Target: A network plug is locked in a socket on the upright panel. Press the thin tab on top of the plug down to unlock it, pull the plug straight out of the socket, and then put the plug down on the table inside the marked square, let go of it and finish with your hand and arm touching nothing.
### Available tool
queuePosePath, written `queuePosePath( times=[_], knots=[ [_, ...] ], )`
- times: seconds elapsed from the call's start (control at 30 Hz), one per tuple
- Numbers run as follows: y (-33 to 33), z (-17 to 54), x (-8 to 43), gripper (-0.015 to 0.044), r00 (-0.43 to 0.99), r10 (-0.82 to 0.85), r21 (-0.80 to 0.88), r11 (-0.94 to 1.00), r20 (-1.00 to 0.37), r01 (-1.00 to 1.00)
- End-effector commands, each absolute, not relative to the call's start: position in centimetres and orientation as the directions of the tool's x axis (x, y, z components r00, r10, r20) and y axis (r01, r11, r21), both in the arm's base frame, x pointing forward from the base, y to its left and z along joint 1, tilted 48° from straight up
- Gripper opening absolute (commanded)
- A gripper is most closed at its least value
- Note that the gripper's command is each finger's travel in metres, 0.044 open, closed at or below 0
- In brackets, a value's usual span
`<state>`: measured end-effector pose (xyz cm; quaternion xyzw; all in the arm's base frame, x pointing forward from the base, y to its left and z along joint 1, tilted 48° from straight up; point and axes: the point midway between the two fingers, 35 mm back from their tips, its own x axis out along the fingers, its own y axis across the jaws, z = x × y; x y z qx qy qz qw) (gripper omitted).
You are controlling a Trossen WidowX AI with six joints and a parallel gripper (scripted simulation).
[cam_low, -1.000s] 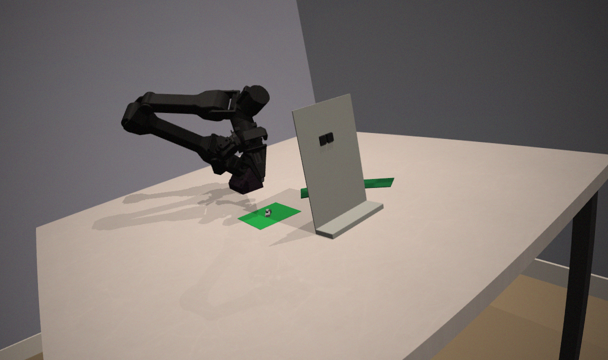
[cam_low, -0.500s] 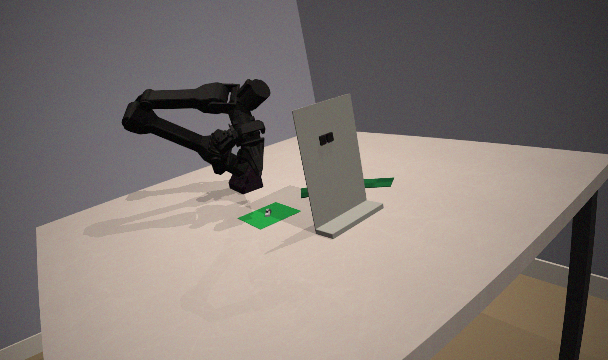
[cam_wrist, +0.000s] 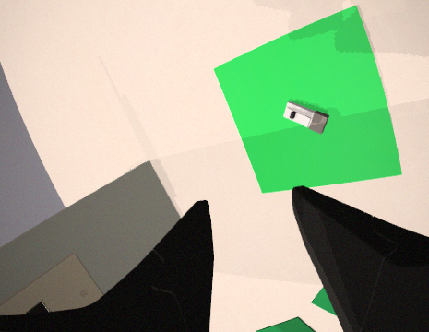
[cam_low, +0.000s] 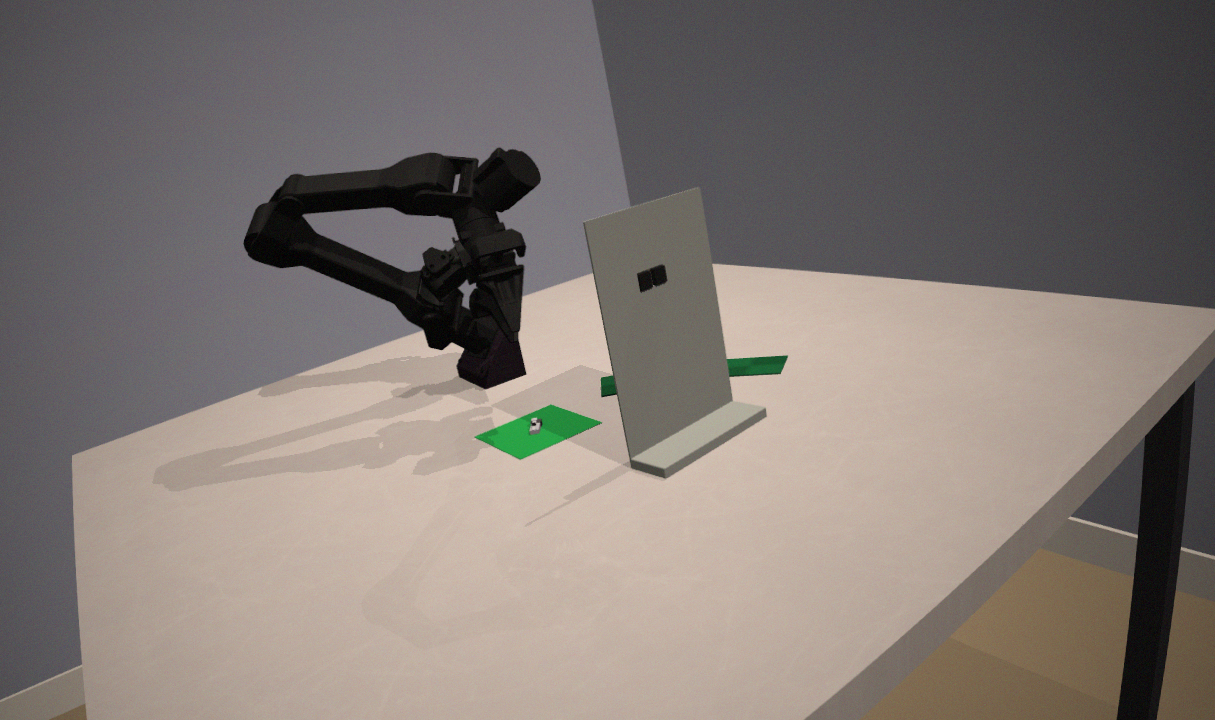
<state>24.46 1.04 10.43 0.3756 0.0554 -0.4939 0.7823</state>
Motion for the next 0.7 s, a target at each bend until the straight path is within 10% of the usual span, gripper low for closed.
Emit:
queuePosePath(
  times=[0.0, 0.67],
  knots=[
    [1.7, 10.9, 24.7, 0.0156, 0.507, -0.728, 0.534, 0.227, -0.462, 0.814],
    [5.6, 14.4, 25.1, 0.0156, 0.507, -0.725, 0.533, 0.226, -0.466, 0.815]
  ],
)
